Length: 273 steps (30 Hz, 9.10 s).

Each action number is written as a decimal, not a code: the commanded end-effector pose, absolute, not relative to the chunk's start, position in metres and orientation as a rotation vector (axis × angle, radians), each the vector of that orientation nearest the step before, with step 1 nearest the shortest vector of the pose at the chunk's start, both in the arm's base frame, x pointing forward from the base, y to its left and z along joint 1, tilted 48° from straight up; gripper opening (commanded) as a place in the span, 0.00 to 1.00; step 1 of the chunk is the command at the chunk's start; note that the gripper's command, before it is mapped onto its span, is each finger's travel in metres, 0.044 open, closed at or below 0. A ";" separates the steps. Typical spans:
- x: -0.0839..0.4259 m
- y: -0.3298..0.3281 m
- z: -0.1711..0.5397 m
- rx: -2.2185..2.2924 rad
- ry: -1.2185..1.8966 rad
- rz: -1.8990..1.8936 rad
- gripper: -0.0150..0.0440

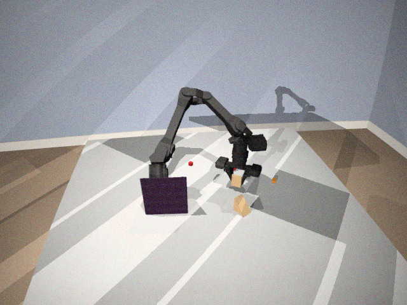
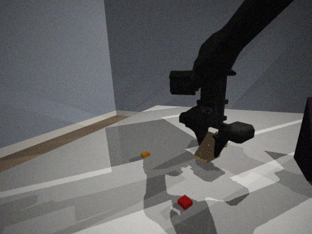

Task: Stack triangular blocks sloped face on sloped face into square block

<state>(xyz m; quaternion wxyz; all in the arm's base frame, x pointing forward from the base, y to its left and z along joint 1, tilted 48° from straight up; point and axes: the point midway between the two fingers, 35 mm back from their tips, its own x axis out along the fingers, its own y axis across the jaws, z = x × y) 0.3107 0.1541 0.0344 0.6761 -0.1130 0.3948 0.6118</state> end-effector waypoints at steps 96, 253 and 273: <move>0.310 0.154 0.035 -0.803 0.343 1.661 0.25; 0.322 0.142 0.012 -0.439 0.065 1.779 1.00; 0.313 0.167 0.008 -0.424 0.045 1.784 0.91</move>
